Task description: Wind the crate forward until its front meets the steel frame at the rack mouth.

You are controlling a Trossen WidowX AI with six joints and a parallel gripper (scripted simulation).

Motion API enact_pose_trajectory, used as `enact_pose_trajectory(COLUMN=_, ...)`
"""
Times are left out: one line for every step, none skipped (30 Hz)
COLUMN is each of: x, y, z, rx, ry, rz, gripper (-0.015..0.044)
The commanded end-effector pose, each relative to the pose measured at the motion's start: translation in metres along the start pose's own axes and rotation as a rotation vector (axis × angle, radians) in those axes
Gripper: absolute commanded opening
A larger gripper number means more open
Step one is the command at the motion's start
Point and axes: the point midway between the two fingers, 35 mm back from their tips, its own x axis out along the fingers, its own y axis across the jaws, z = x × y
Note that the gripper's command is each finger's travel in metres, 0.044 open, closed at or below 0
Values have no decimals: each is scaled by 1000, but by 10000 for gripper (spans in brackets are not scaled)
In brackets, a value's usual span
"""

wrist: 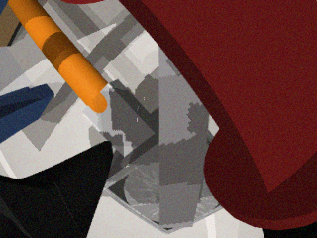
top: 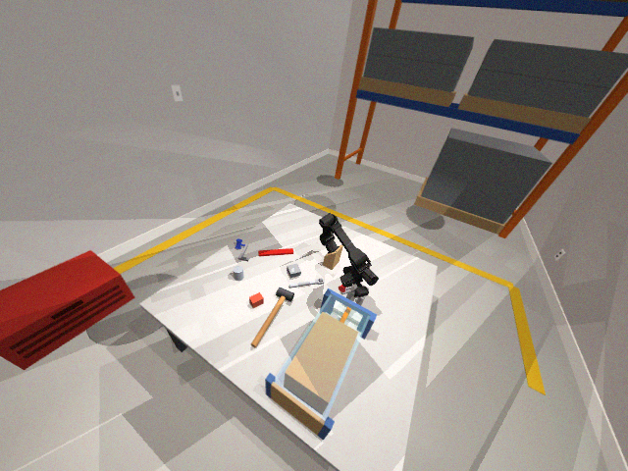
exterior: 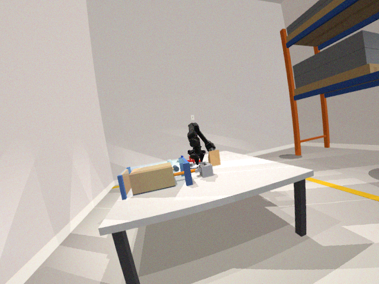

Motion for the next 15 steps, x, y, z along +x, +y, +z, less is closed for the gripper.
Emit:
enact_pose_trajectory(x=0, y=0, z=1, rx=3, ry=2, rz=-1, gripper=282)
enact_pose_trajectory(x=0, y=0, z=1, rx=3, ry=2, rz=-1, gripper=256)
enact_pose_trajectory(x=0, y=0, z=1, rx=3, ry=2, rz=-1, gripper=230)
enact_pose_trajectory(x=0, y=0, z=1, rx=3, ry=2, rz=-1, gripper=204)
enact_pose_trajectory(x=0, y=0, z=1, rx=3, ry=2, rz=-1, gripper=177)
enact_pose_trajectory(x=0, y=0, z=1, rx=3, ry=2, rz=-1, gripper=151)
enact_pose_trajectory(x=0, y=0, z=1, rx=3, ry=2, rz=-1, gripper=125)
enact_pose_trajectory(x=0, y=0, z=1, rx=3, ry=2, rz=-1, gripper=99)
enact_pose_trajectory(x=0, y=0, z=1, rx=3, ry=2, rz=-1, gripper=92)
enact_pose_trajectory(x=0, y=0, z=1, rx=3, ry=2, rz=-1, gripper=85)
enact_pose_trajectory(x=0, y=0, z=1, rx=3, ry=2, rz=-1, gripper=79)
enact_pose_trajectory(x=0, y=0, z=1, rx=3, ry=2, rz=-1, gripper=72)
enact_pose_trajectory(x=0, y=0, z=1, rx=3, ry=2, rz=-1, gripper=65)
enact_pose_trajectory(x=0, y=0, z=1, rx=3, ry=2, rz=-1, gripper=59)
enact_pose_trajectory(x=0, y=0, z=1, rx=3, ry=2, rz=-1, gripper=52)
